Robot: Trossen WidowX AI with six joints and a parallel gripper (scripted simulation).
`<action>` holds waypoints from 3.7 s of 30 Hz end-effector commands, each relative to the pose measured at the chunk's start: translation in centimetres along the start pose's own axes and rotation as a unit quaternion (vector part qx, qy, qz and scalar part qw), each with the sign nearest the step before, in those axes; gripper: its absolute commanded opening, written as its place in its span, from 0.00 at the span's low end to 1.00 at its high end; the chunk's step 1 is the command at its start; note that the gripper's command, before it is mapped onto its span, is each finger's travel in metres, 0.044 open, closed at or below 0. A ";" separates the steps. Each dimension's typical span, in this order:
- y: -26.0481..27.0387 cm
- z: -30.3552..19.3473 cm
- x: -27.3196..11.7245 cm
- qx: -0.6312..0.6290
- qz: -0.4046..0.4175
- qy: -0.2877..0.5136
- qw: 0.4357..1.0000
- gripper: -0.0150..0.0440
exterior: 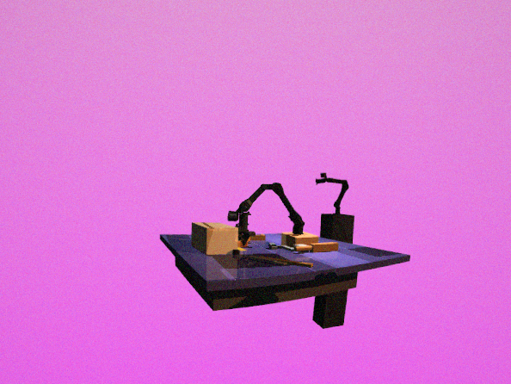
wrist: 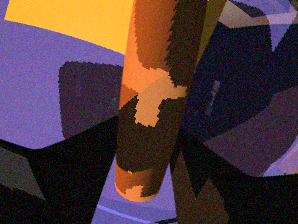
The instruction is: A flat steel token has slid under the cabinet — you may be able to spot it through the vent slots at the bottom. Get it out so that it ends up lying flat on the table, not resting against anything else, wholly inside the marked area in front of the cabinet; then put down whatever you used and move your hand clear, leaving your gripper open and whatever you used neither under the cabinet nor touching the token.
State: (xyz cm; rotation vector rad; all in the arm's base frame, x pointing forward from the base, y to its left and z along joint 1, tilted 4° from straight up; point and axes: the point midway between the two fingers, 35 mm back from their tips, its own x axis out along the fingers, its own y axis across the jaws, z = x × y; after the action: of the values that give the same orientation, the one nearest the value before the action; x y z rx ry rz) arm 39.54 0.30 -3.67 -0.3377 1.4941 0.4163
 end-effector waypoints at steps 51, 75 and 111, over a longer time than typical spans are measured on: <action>-0.2 -6.3 0.2 -0.001 0.002 0.003 1.000 0.25; -0.4 -9.4 0.2 -0.001 0.002 0.004 1.000 0.25; -0.8 -14.9 0.2 -0.001 0.001 0.006 1.000 0.25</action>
State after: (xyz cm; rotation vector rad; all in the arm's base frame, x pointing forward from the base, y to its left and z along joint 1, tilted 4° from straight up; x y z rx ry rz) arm 27.45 -7.04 -4.54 -0.3412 1.5026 0.4153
